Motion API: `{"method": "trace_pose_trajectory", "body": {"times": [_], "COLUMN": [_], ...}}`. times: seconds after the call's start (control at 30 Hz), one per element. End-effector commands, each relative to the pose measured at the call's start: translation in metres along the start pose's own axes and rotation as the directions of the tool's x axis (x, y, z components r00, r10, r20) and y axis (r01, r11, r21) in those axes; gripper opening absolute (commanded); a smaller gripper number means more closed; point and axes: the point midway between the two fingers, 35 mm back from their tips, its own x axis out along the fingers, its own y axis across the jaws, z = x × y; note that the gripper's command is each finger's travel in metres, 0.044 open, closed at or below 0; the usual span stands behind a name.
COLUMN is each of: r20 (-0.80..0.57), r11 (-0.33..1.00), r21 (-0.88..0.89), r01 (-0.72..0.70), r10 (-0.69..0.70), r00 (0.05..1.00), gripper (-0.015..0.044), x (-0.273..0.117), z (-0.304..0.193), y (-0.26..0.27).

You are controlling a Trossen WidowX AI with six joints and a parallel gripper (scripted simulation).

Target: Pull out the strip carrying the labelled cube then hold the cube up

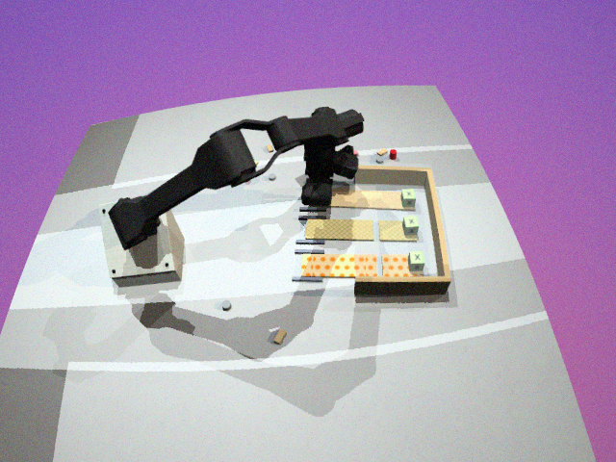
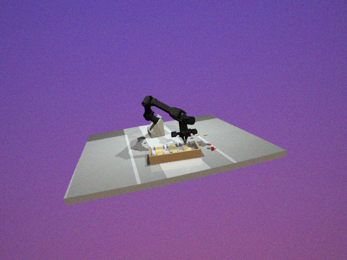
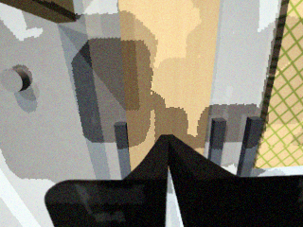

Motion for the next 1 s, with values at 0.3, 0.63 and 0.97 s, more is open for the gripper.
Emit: {"method": "trace_pose_trajectory", "body": {"times": [0.3,0.63,0.97], "r20": [-0.013,-0.013,-0.014], "r11": [1.0,1.0,1.0], "r21": [-0.001,-0.002,-0.002], "r01": [0.001,0.001,0.001], "r10": [-0.001,-0.001,-0.001], "r00": [1.0,1.0,1.0], "gripper": [0.0,0.0,0.0], "x": [0.004,0.005,0.005], "z": [-0.022,-0.038,-0.054], "y": [-0.001,-0.001,-0.001]}}
